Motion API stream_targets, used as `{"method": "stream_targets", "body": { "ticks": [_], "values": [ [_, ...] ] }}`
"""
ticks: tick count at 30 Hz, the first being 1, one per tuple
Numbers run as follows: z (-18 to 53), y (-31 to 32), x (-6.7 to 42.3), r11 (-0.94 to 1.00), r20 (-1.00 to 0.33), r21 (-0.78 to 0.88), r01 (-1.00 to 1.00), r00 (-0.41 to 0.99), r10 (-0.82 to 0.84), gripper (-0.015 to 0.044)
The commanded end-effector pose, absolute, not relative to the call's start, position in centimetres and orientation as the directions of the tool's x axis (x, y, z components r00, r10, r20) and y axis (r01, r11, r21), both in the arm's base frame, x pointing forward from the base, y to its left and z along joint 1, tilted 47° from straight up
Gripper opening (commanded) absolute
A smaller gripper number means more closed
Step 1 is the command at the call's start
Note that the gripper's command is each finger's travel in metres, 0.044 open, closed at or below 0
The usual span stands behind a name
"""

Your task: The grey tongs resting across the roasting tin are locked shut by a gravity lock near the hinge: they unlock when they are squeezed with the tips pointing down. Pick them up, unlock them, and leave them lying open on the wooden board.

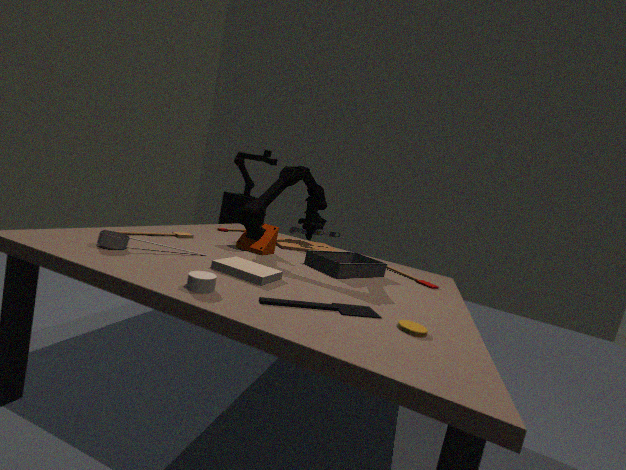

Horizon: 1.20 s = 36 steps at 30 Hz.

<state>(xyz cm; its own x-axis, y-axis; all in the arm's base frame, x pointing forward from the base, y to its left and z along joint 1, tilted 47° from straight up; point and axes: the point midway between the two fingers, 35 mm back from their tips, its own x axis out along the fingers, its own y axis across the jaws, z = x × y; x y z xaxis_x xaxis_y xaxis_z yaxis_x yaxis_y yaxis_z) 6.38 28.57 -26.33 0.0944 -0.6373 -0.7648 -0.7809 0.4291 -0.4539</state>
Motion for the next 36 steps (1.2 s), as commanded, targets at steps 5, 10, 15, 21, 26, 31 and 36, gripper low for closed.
{"method": "stream_targets", "body": {
  "ticks": [5, 10, 15, 21, 26, 31, 36],
  "values": [
    [-26.3, 28.6, 6.4, 0.429, -0.765, -0.454, -0.781, 0.094, -0.637, 0.0191],
    [-26.3, 28.6, 6.4, 0.429, -0.765, -0.454, -0.781, 0.094, -0.637, 0.0323],
    [-26.3, 28.6, 6.4, 0.429, -0.765, -0.454, -0.781, 0.094, -0.637, 0.044],
    [-25.0, 28.8, 7.9, 0.437, -0.761, -0.454, -0.776, 0.084, -0.643, 0.044],
    [-19.8, 28.2, 13.8, 0.434, -0.735, -0.462, -0.773, 0.061, -0.675, 0.044],
    [-15.4, 26.6, 18.4, 0.43, -0.71, -0.464, -0.774, 0.035, -0.704, 0.044],
    [-15.3, 26.5, 18.5, 0.43, -0.709, -0.464, -0.775, 0.034, -0.705, 0.044]
  ]
}}
